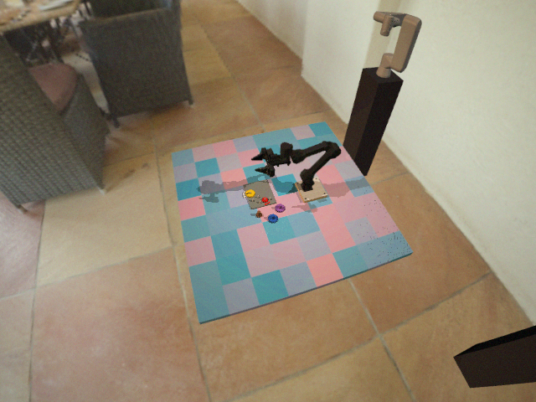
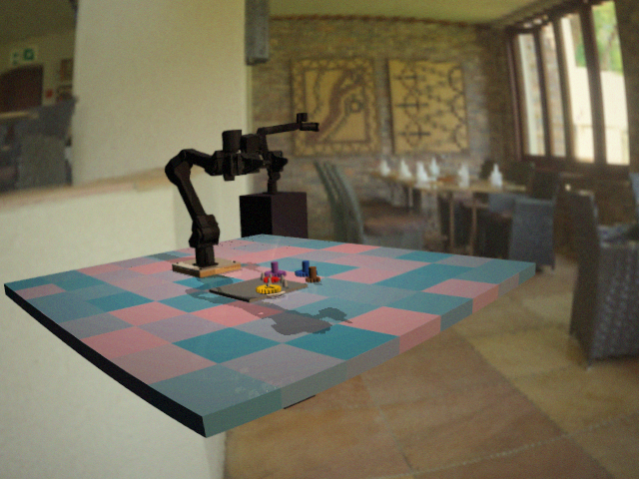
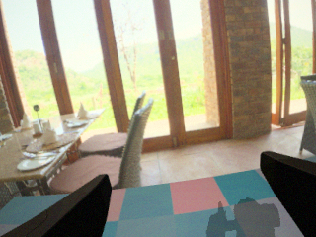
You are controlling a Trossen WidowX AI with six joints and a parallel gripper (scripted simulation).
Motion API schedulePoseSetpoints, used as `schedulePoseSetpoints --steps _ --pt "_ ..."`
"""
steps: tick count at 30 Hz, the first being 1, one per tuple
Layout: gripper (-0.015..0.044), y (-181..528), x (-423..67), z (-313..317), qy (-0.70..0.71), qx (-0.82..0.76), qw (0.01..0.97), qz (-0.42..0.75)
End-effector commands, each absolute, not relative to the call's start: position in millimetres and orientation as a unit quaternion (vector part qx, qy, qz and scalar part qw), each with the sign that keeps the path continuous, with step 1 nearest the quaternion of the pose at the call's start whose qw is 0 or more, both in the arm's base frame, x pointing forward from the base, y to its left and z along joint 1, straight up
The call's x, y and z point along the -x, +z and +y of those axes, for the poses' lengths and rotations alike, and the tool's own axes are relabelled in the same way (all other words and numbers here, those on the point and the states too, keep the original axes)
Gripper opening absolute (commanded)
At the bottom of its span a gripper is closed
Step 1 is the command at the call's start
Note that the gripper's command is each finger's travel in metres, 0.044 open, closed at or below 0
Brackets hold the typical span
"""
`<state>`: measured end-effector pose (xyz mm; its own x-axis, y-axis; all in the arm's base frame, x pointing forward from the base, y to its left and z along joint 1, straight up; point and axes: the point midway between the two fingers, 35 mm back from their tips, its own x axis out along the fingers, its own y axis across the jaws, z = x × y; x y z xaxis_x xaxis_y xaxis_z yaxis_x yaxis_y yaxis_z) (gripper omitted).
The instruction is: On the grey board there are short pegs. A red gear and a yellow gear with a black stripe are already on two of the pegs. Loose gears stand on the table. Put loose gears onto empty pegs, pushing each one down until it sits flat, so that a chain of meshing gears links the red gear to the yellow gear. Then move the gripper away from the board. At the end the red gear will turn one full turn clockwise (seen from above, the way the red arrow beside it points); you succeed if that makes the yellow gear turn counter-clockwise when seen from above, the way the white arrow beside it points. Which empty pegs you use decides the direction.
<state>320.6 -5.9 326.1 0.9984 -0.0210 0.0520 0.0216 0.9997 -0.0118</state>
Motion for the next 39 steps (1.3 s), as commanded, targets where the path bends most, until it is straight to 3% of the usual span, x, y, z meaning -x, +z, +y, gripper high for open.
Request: schedulePoseSetpoints --steps 1,5,15,26,39 --pt "0.0426 325.3 -321.5 -5.6 -0.010 0.005 1.000 -0.023" --pt "0.0440 306.7 -341.2 2.0 -0.003 -0.031 0.999 0.040" --pt "0.0440 212.3 -393.7 53.0 -0.008 -0.152 0.927 0.341" --pt "0.0440 108.0 -375.0 109.1 -0.141 -0.186 0.730 0.642" --pt "0.0440 82.7 -367.2 110.3 -0.167 -0.181 0.700 0.670"
